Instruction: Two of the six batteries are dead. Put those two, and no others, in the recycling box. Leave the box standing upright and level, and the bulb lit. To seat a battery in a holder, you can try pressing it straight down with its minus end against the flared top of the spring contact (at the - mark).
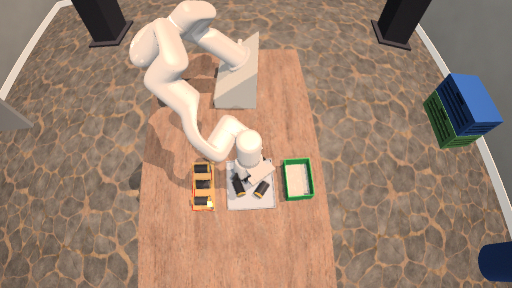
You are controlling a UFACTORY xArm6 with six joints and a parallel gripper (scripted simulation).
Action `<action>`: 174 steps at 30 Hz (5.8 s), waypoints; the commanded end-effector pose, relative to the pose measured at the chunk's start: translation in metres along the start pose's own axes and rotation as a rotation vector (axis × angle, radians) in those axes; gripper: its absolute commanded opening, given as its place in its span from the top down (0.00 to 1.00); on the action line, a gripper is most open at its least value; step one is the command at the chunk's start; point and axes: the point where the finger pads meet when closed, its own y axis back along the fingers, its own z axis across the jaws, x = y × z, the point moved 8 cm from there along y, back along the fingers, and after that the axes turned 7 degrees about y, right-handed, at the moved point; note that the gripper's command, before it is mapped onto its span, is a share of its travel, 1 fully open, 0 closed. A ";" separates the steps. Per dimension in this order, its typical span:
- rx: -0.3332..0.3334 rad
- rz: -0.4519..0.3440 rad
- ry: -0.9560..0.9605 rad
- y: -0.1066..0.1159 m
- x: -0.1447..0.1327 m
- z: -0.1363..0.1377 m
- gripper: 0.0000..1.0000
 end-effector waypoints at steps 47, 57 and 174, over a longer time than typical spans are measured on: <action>-0.002 0.004 -0.001 0.030 0.001 0.001 0.72; -0.002 0.004 -0.001 0.045 0.001 0.001 0.72; -0.004 0.003 0.980 0.046 0.016 -0.046 0.72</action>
